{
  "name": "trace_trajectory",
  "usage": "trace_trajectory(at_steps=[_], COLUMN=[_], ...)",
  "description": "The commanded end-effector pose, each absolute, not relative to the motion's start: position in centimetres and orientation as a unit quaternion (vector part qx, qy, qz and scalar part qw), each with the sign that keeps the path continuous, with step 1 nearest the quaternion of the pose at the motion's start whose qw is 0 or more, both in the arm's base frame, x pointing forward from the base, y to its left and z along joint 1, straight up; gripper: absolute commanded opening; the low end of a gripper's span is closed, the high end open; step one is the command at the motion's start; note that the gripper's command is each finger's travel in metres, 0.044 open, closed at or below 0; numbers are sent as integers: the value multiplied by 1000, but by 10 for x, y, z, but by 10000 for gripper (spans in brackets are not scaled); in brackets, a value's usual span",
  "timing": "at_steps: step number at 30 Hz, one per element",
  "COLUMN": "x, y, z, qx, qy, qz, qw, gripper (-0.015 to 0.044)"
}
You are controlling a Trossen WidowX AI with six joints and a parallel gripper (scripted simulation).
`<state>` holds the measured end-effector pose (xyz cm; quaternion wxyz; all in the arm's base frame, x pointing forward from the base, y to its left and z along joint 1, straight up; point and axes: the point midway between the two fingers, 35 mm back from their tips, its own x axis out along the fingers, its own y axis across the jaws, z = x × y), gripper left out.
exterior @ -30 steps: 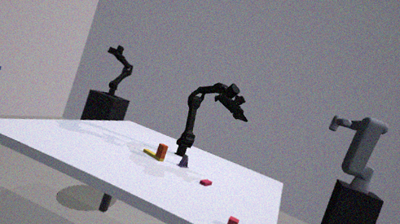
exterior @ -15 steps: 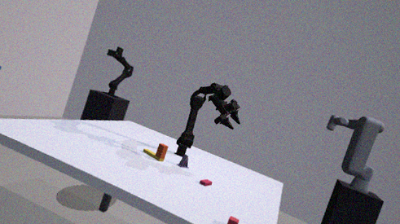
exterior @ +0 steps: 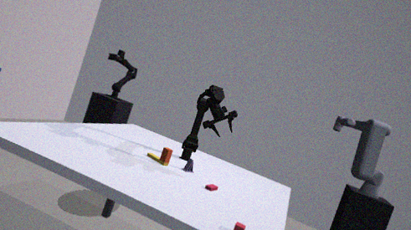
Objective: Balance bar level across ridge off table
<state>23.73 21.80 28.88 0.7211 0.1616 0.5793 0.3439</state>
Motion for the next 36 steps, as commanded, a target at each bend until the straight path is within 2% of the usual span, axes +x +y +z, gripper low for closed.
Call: trace_trajectory(at_steps=[1,18,36], x=[255,297,301], y=[196,101,-10], z=[275,235,201], qx=[214,405,556], qy=[608,621,491], qz=[251,-93,-444], qw=[722,665,502], gripper=[315,315,315])
